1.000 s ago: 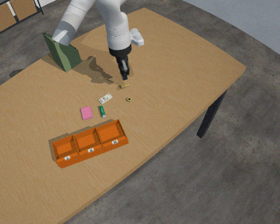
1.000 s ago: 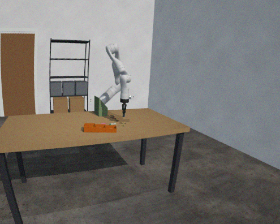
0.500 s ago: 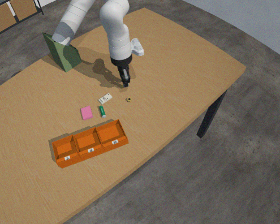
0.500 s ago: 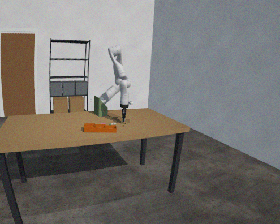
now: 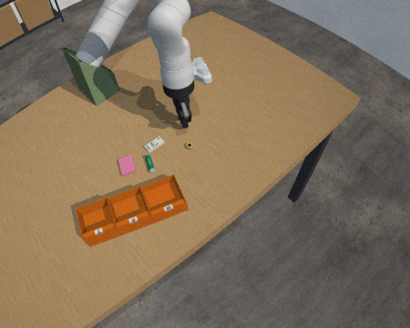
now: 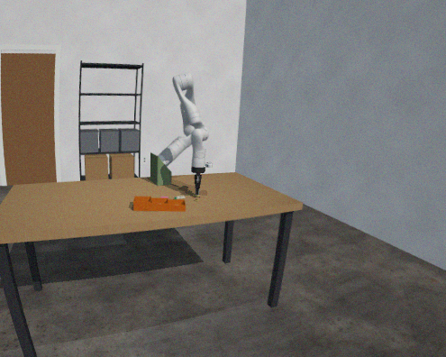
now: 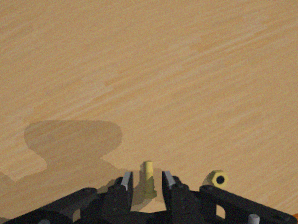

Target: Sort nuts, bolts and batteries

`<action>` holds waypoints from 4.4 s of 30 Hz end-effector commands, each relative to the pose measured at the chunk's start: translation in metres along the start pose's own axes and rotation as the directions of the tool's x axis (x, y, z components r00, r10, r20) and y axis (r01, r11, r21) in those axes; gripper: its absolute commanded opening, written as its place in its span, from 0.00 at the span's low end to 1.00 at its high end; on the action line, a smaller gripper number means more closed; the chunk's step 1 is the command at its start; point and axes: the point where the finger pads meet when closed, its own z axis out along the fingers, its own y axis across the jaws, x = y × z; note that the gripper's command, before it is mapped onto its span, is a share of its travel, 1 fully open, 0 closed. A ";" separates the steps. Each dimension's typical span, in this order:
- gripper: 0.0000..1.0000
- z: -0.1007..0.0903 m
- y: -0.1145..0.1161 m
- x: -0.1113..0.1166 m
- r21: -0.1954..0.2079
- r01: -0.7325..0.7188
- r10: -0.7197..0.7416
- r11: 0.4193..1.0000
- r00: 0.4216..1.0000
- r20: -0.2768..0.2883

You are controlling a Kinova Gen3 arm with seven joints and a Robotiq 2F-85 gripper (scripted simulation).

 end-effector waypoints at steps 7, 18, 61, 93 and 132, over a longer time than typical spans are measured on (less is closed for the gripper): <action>0.30 0.009 0.001 0.000 -0.001 -0.001 0.001 1.000 1.000 -0.001; 0.30 0.012 0.001 0.000 -0.001 -0.001 0.001 1.000 1.000 -0.001; 0.10 -0.012 0.001 0.000 -0.001 -0.001 0.001 1.000 1.000 -0.001; 0.30 -0.048 0.001 0.000 -0.001 -0.001 0.001 1.000 1.000 -0.001; 0.27 -0.062 -0.005 -0.001 -0.001 -0.114 0.114 0.993 0.993 -0.001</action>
